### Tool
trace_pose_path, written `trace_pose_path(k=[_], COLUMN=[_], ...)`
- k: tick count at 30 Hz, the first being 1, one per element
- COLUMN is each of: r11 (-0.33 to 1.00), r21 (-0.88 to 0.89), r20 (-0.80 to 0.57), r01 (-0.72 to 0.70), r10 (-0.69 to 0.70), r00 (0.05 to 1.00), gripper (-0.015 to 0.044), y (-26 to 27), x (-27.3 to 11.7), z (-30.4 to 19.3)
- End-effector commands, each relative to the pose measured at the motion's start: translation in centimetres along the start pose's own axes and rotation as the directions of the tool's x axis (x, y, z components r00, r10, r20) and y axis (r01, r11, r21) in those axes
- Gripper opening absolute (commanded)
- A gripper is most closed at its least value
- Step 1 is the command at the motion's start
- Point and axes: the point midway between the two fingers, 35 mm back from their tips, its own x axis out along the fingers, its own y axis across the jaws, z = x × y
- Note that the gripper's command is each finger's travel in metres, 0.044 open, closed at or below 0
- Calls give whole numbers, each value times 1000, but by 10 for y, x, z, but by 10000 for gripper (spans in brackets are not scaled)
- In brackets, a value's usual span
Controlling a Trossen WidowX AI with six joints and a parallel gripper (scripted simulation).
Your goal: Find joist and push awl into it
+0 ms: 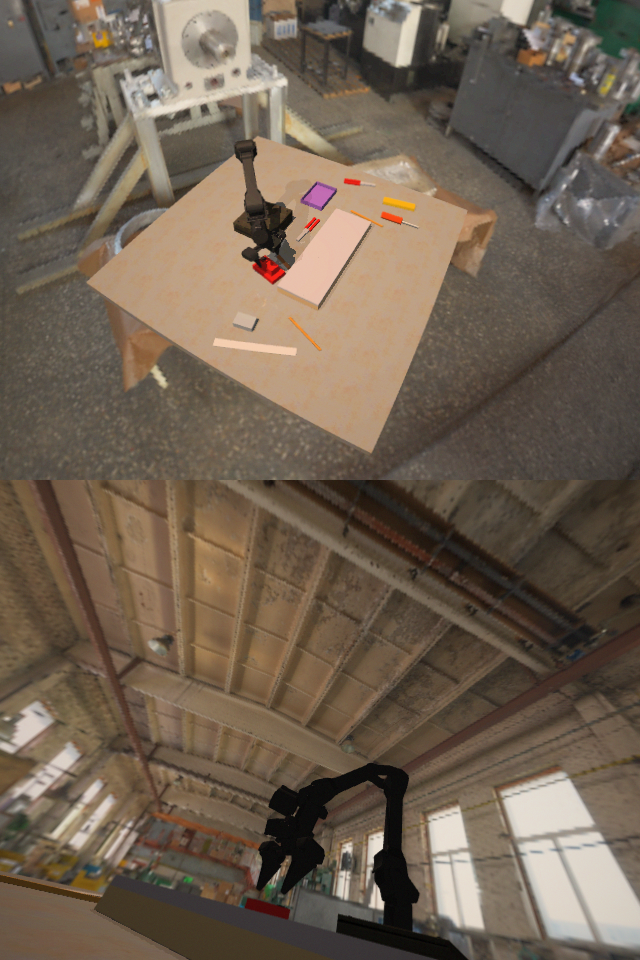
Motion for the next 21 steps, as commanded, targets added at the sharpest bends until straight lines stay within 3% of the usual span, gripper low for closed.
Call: trace_pose_path(k=[1,21], r11=[1000,1000], r21=[2,2], r20=[-5,-5], r01=[3,3], r10=[-3,-3], r00=[1000,1000], gripper=[440,440], y=[-1,-1], x=[1,31], z=[2,-6])
